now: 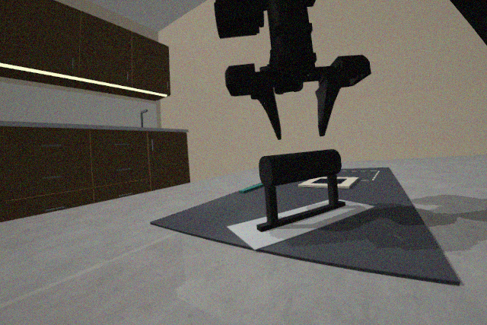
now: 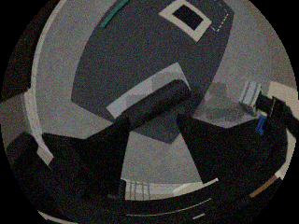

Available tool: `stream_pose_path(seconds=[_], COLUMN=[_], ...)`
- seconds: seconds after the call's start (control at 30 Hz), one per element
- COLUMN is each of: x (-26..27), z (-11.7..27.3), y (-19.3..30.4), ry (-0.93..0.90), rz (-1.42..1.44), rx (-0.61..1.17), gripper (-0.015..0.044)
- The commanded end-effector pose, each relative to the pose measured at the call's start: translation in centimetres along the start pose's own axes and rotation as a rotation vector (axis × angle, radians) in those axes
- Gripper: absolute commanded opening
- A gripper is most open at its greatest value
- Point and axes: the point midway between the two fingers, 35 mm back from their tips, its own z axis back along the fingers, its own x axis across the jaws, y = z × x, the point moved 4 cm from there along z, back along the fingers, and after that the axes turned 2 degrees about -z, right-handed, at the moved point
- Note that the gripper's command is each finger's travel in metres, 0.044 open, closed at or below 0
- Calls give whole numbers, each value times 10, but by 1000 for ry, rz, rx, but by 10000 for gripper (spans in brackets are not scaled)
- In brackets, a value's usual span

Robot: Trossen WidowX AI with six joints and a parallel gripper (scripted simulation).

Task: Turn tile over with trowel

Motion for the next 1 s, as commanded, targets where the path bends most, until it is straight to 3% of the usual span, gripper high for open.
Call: stream_pose_path(seconds=[0.0, 0.8, 0.97], x=[0, 1, 1], z=[0, 0, 0], y=[0, 0, 0], ry=[3, 3, 3], rz=[-156, -993, -1045], rx=[0, -1, -1], gripper=[270, 270, 270])
